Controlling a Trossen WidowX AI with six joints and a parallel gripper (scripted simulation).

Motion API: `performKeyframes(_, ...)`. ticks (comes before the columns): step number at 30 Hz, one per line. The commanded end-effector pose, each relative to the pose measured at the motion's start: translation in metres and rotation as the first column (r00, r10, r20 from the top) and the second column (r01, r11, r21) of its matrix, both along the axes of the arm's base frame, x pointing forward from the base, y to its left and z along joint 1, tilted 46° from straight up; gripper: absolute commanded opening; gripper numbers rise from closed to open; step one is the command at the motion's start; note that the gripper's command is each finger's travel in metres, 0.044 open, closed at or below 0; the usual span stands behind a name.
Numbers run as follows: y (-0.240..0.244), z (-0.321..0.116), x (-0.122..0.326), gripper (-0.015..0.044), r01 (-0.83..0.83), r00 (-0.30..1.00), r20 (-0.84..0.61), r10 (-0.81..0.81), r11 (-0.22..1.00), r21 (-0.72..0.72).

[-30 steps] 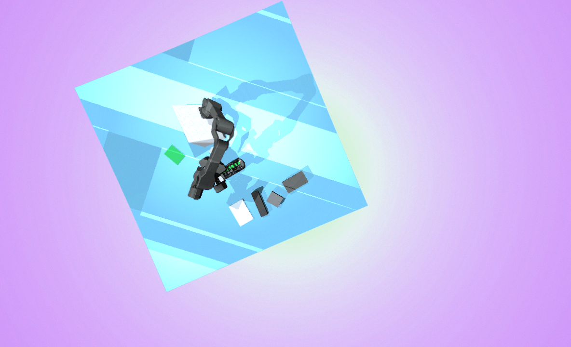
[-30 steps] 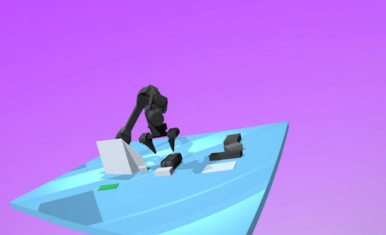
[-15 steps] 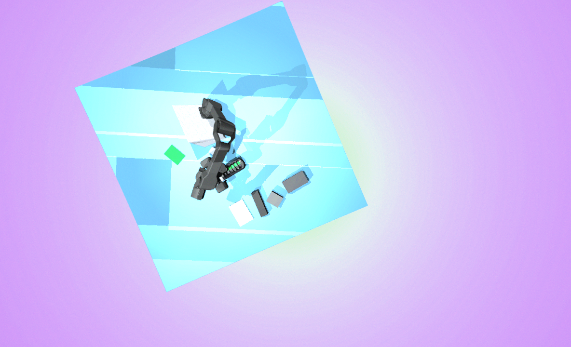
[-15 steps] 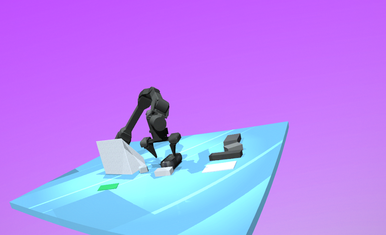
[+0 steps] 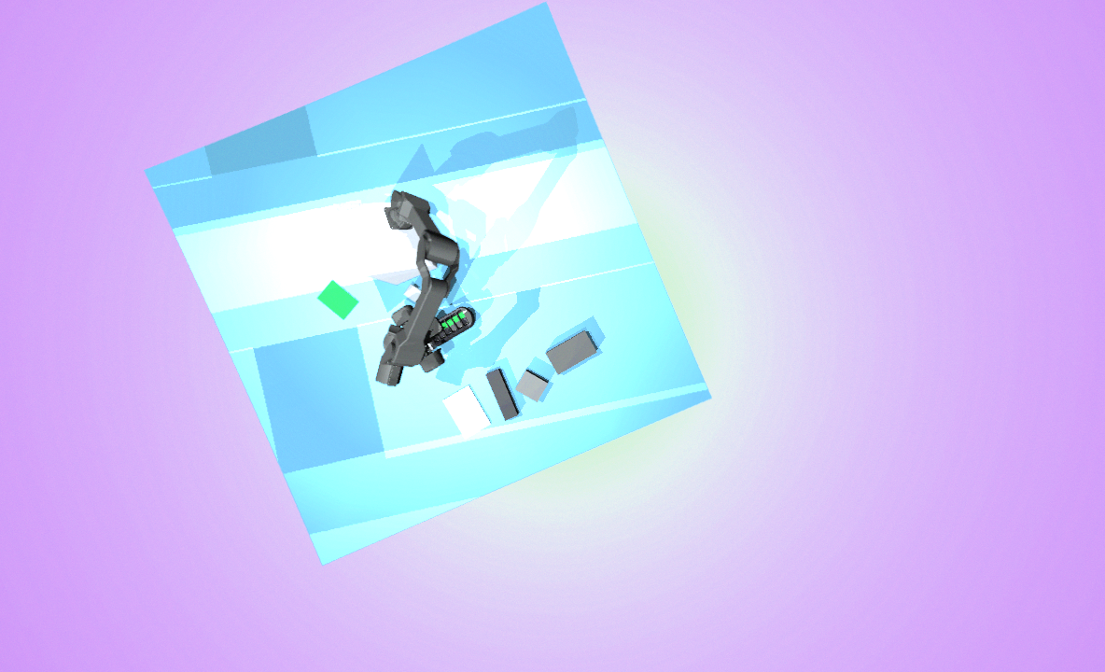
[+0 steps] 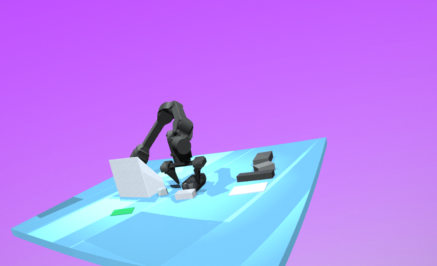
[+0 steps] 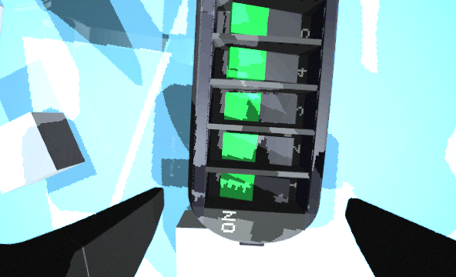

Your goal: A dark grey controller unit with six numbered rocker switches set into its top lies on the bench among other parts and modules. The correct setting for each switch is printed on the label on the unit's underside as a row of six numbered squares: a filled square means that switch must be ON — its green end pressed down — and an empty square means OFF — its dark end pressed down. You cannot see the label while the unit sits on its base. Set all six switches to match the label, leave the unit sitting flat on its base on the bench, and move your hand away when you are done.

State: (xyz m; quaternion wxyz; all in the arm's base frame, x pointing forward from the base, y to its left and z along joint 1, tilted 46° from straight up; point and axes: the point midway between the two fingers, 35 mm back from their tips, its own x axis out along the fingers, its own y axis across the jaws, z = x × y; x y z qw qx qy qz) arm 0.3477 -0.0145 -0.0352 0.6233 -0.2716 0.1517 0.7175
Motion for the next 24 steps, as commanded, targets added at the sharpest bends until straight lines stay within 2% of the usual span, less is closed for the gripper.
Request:
performKeyframes(1,0.0055,-0.0043,-0.0005,0.0440,0.005,1.000,-0.003,-0.005,1.000,0.006)
performKeyframes(7,0.0106,-0.0090,-0.0012,0.0440,0.004,1.000,-0.003,-0.004,1.000,0.007)
performKeyframes(11,0.0106,-0.0090,-0.0012,0.0335,0.004,1.000,-0.003,-0.004,1.000,0.007)
performKeyframes(12,0.0106,-0.0090,-0.0012,0.0328,0.004,1.000,-0.003,-0.004,1.000,0.007)
performKeyframes(24,0.0106,-0.0090,-0.0012,0.0327,0.004,1.000,-0.003,-0.004,1.000,0.007)
